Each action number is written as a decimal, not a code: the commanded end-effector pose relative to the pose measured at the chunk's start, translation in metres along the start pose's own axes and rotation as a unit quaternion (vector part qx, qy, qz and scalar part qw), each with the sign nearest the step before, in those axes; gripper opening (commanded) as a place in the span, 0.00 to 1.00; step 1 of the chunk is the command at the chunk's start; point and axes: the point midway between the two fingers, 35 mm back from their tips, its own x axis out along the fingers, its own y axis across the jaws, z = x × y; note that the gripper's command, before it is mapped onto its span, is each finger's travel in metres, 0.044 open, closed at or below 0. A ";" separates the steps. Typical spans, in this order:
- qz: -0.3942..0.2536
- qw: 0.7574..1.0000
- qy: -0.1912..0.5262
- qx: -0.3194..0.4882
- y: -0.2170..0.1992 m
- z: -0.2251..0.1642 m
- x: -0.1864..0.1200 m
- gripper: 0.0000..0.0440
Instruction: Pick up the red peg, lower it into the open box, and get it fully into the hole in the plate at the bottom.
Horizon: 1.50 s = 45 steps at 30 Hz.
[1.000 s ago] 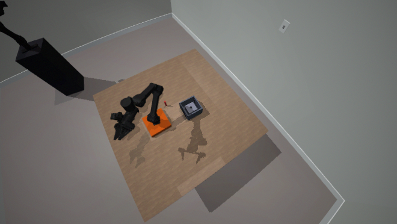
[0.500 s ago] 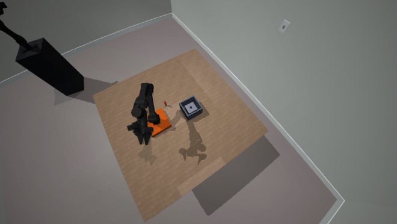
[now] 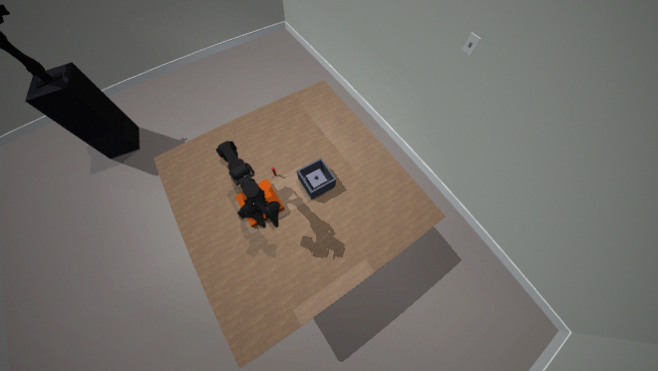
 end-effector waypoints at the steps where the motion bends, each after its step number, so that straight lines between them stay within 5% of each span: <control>1: -0.010 0.999 0.044 -0.013 -0.004 -0.024 0.000 1.00; 24: -0.078 0.932 0.304 -0.180 -0.044 -0.162 -0.048 1.00; 45: -0.162 0.838 0.398 -0.337 -0.114 -0.235 -0.099 1.00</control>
